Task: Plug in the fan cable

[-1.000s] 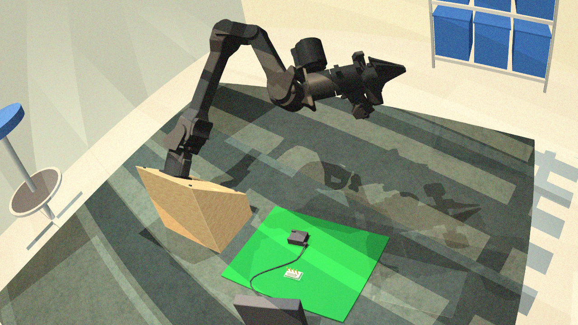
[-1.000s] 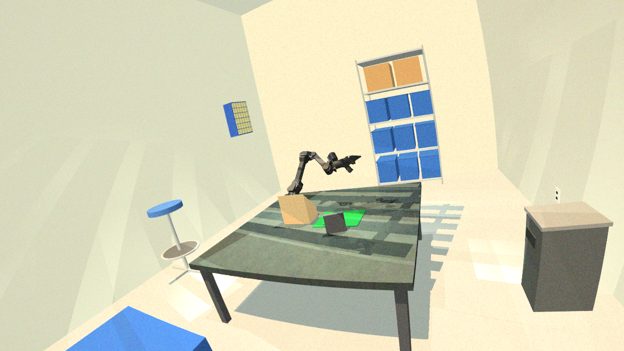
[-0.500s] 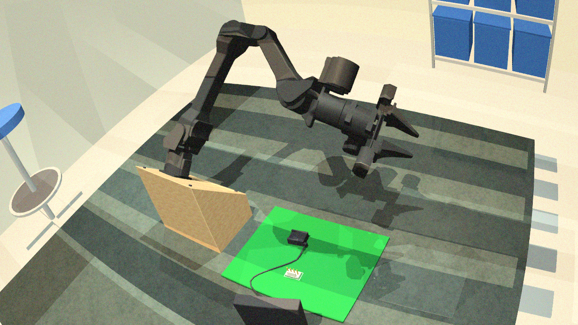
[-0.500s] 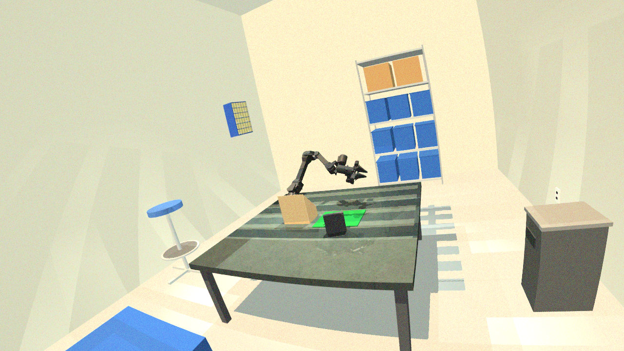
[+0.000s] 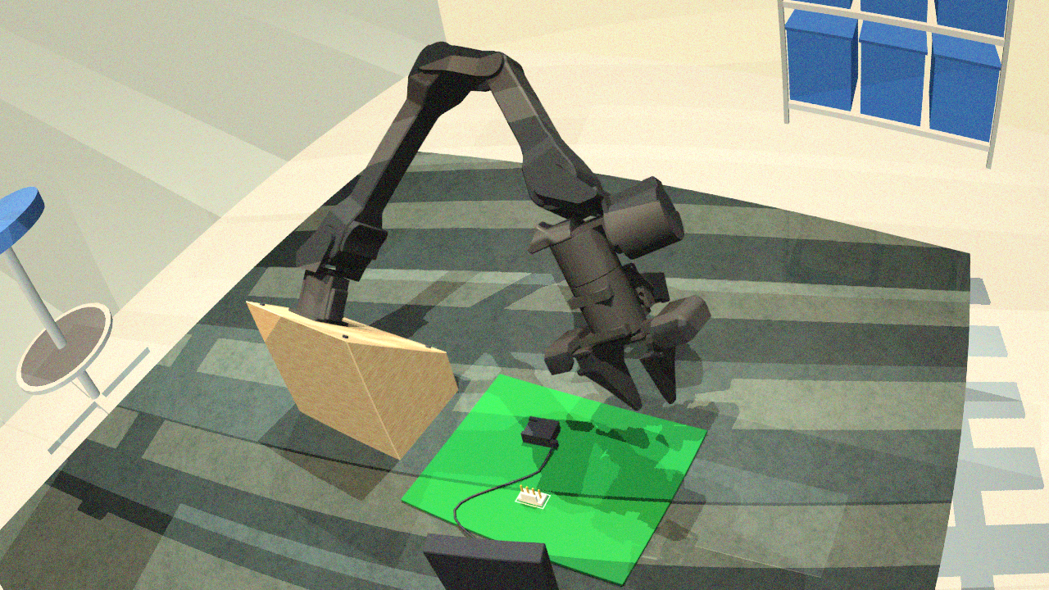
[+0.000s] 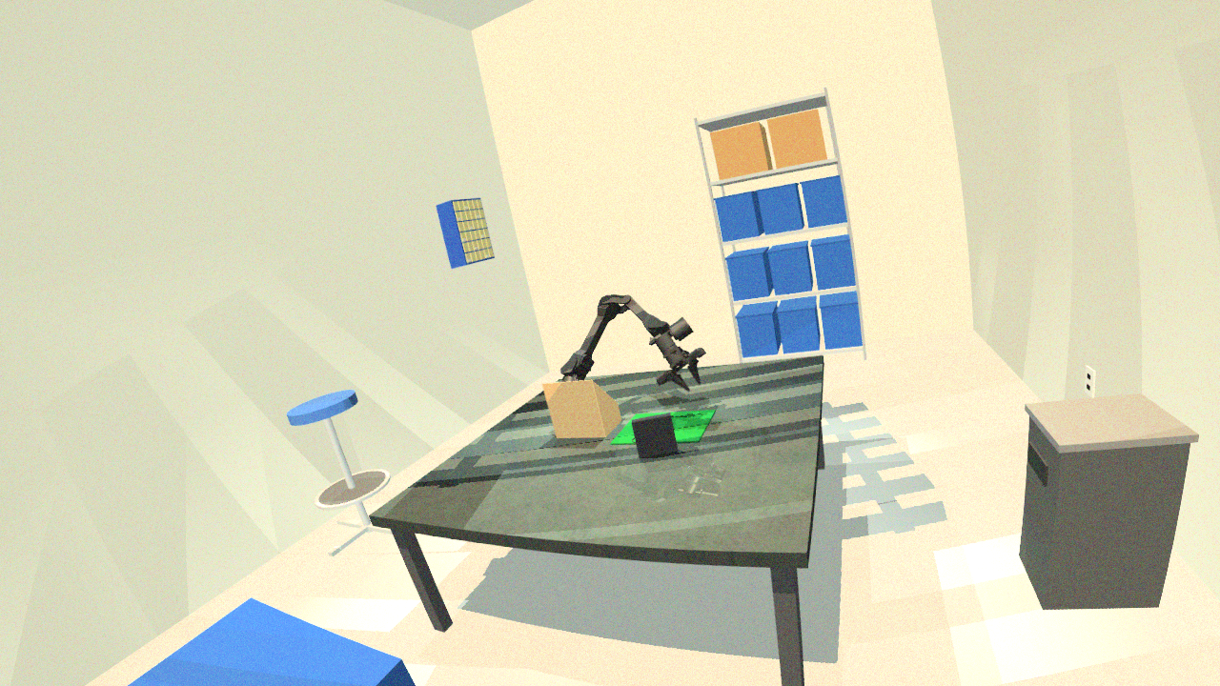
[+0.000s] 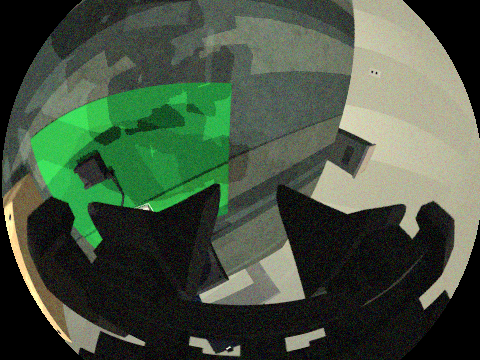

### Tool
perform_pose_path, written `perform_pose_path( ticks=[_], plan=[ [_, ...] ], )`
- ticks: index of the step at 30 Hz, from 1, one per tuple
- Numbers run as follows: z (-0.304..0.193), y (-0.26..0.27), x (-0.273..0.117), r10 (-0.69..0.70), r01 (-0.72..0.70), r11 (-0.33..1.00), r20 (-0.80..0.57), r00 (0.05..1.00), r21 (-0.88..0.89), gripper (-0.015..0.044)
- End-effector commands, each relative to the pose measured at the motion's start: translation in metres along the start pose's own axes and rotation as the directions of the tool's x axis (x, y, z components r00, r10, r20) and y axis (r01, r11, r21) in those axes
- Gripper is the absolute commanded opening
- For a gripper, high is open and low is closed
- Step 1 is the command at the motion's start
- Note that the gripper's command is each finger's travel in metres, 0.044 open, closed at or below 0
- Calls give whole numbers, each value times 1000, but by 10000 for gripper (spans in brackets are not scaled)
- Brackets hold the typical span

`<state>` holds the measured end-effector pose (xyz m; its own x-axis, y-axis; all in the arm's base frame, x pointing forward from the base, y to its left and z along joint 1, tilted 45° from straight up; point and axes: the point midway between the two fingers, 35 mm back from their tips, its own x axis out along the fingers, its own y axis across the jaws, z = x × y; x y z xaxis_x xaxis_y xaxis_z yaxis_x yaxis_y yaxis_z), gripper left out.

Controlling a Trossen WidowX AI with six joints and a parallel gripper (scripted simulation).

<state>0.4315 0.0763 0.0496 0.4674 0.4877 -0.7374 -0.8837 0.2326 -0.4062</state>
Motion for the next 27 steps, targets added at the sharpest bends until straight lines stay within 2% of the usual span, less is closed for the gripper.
perform_pose_path(
  ticks=[1, 5, 7, 22, 27],
  plan=[
    [-22, 82, -11, 473, -347, 584, 40, 880, 734, 210],
    [-15, 115, -35, 650, -309, 171, 129, 749, 935, 210],
    [-13, 120, -41, 681, -278, 75, 154, 716, 958, 210],
    [-13, 121, -42, 683, -276, 70, 156, 714, 959, 210],
    [-5, 137, -12, 683, -276, 69, 156, 714, 959, 210]
  ],
)
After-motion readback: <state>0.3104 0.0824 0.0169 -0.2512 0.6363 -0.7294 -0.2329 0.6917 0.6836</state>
